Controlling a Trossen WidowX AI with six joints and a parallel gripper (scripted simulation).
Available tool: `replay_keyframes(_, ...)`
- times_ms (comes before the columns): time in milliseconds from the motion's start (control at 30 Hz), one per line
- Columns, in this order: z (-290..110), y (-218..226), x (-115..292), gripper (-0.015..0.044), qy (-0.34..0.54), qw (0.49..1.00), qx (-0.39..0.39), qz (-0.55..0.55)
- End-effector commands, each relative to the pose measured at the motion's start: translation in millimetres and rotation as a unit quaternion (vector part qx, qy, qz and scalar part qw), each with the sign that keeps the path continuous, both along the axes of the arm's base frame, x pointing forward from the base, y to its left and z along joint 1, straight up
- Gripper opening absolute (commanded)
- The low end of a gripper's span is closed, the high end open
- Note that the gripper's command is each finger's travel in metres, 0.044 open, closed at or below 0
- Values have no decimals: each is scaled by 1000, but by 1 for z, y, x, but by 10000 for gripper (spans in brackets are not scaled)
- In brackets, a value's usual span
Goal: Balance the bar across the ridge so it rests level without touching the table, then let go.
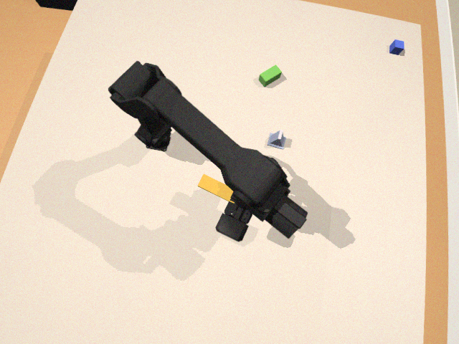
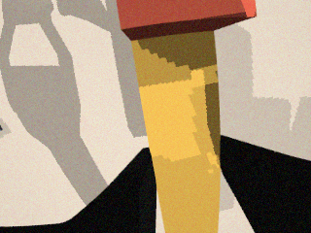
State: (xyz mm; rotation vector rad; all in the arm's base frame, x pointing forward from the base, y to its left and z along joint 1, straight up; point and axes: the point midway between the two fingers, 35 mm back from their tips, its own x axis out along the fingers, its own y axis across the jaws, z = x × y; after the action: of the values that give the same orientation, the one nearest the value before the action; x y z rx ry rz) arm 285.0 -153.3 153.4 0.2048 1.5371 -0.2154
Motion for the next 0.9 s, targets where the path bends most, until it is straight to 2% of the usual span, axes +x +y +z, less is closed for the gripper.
replay_keyframes(0, 4, 14, 10, 0, -4, 1000, -2, 6)
replay_keyframes(867, 5, 106, 45, 0, -6, 999, 1, 41)
